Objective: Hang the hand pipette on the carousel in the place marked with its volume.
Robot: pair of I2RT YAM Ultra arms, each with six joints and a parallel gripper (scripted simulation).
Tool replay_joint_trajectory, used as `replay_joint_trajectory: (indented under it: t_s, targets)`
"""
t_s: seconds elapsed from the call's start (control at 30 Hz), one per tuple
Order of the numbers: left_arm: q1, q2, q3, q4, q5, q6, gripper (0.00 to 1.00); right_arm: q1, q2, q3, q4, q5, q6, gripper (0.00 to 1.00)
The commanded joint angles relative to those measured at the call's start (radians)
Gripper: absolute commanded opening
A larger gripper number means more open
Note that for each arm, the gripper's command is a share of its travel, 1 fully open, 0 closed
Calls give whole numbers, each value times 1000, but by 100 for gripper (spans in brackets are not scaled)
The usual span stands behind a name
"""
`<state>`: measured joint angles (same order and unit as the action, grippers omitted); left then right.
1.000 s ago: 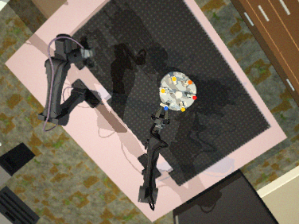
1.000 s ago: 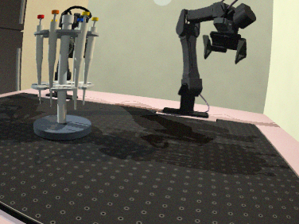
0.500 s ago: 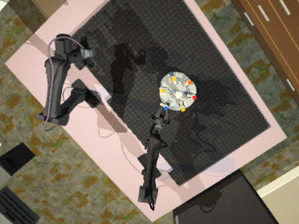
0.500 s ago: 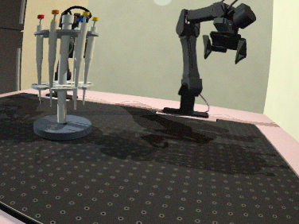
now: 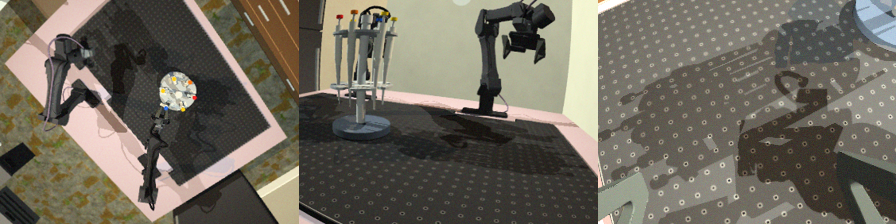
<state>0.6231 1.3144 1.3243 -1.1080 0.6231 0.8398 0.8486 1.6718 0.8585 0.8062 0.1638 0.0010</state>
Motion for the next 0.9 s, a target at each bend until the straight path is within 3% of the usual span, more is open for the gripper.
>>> replay_joint_trajectory:
  t_s: [0.0, 0.87]
  targets:
    - [9, 1, 15, 12, 21, 7, 100, -9, -42, 41, 23, -6, 10, 12]
    - [9, 1, 15, 12, 21, 7, 100, -10, -47, 44, 17, -6, 10, 12]
